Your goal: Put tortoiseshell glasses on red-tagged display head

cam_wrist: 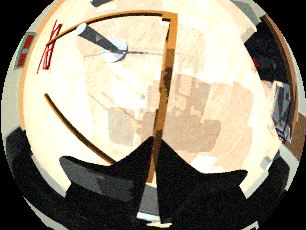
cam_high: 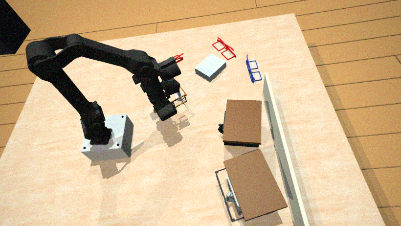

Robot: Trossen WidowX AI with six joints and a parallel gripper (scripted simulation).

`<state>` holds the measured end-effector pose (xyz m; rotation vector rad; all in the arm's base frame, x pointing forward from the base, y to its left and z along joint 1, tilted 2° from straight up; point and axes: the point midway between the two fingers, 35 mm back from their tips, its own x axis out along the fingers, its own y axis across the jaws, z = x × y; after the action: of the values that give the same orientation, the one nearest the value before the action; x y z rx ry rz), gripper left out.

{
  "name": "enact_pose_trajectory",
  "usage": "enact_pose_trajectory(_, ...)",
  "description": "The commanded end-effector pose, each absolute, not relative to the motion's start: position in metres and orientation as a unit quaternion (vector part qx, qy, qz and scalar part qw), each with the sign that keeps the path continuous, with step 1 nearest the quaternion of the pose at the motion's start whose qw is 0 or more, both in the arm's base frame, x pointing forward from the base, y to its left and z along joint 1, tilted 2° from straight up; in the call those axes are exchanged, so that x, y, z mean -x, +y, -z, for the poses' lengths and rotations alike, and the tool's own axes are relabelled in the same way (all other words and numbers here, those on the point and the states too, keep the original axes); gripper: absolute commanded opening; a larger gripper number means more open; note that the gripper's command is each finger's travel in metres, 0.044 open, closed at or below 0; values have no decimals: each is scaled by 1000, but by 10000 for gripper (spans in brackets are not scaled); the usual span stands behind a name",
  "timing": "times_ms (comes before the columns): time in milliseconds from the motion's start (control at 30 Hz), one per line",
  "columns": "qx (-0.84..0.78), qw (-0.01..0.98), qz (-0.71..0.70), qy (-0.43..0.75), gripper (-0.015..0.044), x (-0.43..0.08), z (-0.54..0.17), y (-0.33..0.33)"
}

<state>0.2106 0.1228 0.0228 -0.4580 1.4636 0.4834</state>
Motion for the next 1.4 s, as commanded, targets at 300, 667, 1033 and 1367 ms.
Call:
enact_pose_trajectory(300, 207, 693, -216, 656, 0, -212, -22, 123)
enact_pose_trajectory(667, 207, 693, -216, 656, 0, -217, -23, 127)
enact_pose_trajectory(1033, 207, 693, -216, 656, 0, -219, -69, 129)
enact_pose_trajectory(1367, 195, 697, -205, 659, 0, -218, -84, 130)
